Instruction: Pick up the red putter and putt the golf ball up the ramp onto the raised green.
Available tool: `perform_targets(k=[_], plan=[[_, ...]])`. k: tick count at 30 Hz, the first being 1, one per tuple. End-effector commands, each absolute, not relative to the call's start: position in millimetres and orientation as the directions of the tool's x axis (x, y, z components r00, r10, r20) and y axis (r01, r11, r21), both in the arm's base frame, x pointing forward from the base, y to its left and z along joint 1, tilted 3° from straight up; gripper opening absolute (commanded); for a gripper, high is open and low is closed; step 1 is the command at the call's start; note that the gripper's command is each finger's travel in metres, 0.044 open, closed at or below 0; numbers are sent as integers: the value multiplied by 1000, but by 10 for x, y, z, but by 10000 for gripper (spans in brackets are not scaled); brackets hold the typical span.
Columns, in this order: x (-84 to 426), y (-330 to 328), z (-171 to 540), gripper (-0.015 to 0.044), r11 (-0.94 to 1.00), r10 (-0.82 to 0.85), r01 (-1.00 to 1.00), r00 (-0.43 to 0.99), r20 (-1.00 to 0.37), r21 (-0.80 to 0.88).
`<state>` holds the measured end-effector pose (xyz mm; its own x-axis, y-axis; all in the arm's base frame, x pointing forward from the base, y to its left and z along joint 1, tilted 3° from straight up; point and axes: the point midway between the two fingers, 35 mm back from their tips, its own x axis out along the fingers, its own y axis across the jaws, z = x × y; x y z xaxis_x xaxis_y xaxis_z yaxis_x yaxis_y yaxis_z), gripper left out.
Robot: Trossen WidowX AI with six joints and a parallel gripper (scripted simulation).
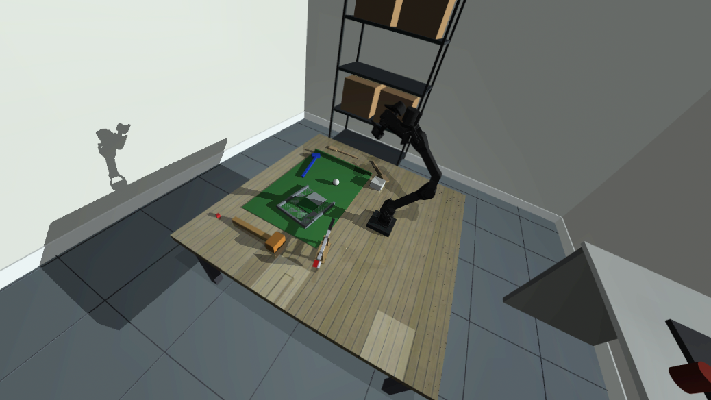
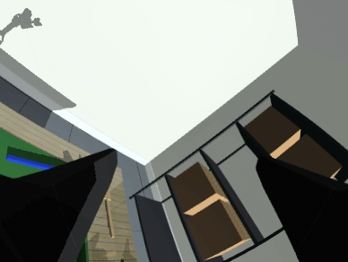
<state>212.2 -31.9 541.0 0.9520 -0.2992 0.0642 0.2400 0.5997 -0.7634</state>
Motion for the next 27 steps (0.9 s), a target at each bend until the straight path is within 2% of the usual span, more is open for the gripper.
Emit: perform_targets(k=[1,7,13,20,27], plan=[[2578,79,5001,440,573,-148,14,985,-87,-820],[3017,743,4335,440,473,60,-303,948,-312,-827],[3167,1444,3570,440,298,231,-586,810,-539,-754],[2966,2183,2630,440,30,339,-824,541,-770,-566],[2400,2718,1705,440,-254,317,-925,195,-928,-281]])
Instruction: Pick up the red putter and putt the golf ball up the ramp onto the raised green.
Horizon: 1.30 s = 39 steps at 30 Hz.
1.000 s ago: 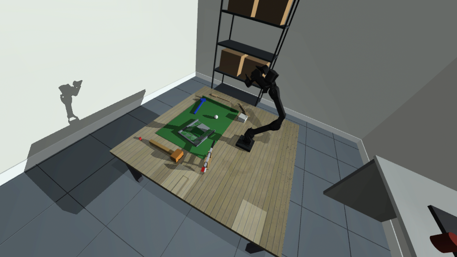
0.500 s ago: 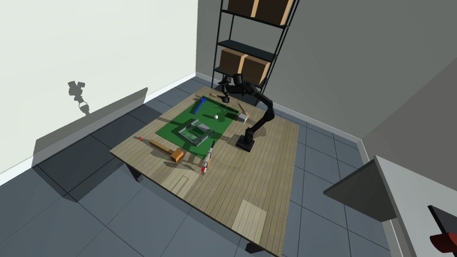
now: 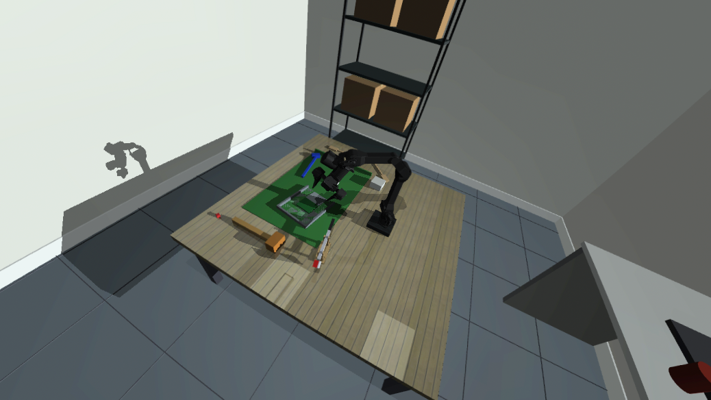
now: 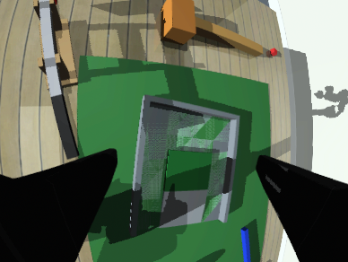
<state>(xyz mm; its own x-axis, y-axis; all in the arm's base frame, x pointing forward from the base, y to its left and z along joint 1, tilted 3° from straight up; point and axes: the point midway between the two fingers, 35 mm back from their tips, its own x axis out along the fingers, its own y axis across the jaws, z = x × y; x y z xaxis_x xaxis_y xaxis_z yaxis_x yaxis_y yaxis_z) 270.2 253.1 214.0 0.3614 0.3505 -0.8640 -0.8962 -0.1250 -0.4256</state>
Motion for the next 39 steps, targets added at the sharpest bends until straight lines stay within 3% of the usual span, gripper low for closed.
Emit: perform_targets(k=[1,5,7,39], plan=[[2298,2769,1583,440,-291,303,-927,144,-942,-236],[1858,2886,1145,440,-416,224,-908,-45,-974,-54],[1782,2895,1079,440,-433,208,-901,-75,-975,-23],[1772,2844,610,440,-433,207,-901,-75,-975,-23]])
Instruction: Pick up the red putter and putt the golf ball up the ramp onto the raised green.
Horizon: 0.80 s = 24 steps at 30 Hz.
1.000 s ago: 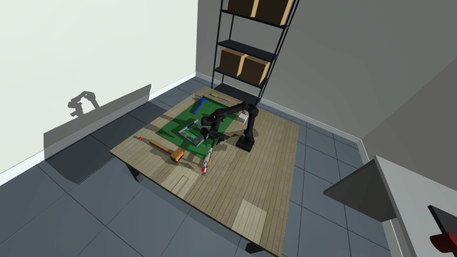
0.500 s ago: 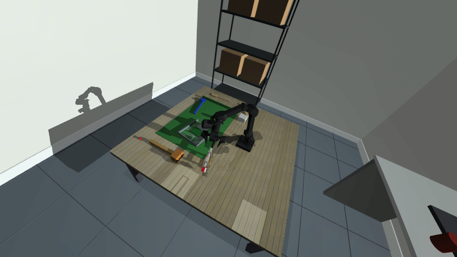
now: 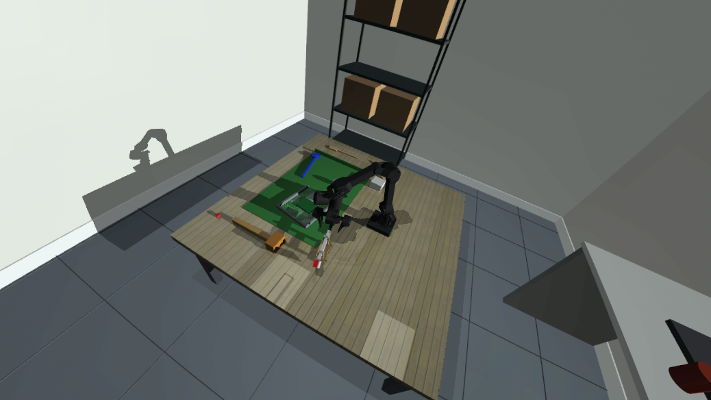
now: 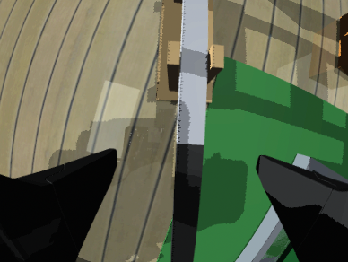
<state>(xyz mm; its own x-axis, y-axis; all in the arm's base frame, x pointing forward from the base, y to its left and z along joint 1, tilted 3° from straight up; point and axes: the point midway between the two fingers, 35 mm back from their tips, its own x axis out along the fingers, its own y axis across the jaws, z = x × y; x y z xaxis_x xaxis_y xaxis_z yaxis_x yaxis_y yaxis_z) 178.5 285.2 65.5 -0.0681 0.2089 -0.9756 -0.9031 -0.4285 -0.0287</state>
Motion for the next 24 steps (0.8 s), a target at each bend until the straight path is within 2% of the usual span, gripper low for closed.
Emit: perform_targets(k=[1,24], plan=[[1772,2844,607,440,-433,207,-901,-75,-975,-23],[1780,2836,376,440,-433,207,-901,-75,-975,-23]])
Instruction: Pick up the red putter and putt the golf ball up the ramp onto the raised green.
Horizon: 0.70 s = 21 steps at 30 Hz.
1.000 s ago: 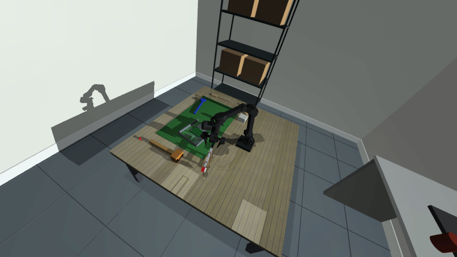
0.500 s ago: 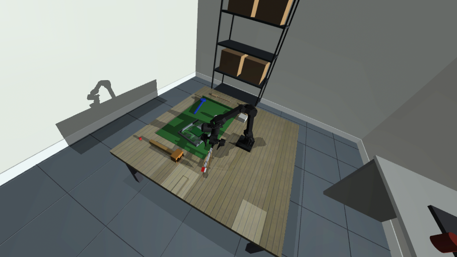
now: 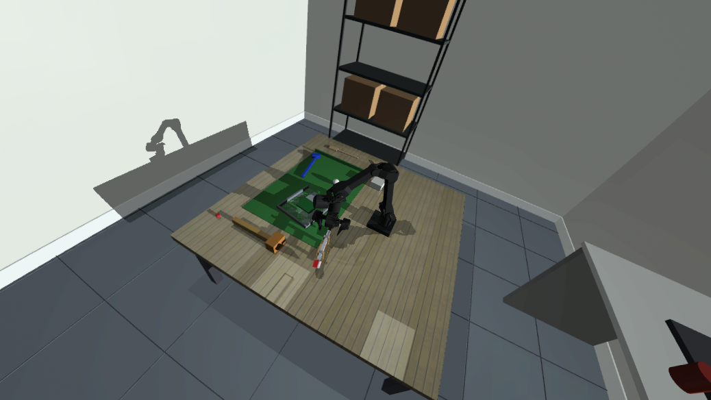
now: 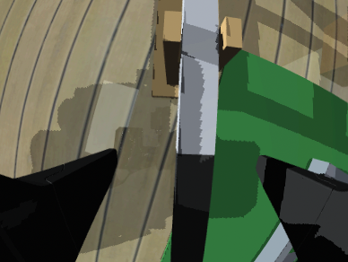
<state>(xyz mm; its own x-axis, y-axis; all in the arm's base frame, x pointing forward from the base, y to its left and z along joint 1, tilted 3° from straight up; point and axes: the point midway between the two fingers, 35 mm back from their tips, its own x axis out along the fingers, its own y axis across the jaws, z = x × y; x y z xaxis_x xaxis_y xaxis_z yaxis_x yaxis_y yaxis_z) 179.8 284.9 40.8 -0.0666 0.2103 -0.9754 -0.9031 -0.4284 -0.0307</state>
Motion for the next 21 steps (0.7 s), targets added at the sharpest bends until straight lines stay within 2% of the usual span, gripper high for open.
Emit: perform_targets(k=[1,15,21], plan=[[1798,2849,408,414,-428,210,-903,-67,-975,-31],[1798,2849,408,46,-428,210,-903,-67,-975,-31],[1798,2849,408,6,-428,210,-903,-67,-975,-31]])
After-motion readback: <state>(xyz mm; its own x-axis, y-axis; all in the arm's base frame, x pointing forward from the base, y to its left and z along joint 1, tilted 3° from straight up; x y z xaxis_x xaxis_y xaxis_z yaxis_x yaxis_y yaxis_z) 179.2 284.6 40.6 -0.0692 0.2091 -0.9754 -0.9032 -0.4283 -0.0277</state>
